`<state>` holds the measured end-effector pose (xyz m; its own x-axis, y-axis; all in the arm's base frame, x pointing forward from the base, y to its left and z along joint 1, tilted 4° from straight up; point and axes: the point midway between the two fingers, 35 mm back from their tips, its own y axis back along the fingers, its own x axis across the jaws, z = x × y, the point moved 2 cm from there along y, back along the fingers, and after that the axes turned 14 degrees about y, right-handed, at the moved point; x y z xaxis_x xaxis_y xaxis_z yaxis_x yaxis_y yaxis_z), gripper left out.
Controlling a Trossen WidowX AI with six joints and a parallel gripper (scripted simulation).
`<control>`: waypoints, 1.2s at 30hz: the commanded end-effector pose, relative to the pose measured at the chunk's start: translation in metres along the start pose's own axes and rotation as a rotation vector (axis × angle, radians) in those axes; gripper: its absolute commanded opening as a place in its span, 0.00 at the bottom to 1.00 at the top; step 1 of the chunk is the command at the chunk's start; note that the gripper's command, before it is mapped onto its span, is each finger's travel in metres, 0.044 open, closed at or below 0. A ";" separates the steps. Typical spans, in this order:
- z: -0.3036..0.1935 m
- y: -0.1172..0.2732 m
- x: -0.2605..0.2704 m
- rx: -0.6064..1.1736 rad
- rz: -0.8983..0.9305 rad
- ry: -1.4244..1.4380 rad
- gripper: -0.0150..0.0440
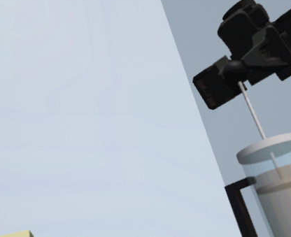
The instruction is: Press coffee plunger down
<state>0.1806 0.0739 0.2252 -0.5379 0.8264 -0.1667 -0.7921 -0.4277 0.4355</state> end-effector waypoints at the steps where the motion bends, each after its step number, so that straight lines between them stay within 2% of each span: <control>1: -0.026 -0.013 0.006 0.071 0.023 -0.017 0.46; 24: -0.055 -0.033 0.014 0.070 0.023 -0.018 0.46; 36: -0.055 -0.040 0.015 0.069 0.023 -0.018 0.46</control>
<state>0.1892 0.0821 0.1819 -0.5354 0.8272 -0.1705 -0.7973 -0.4284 0.4252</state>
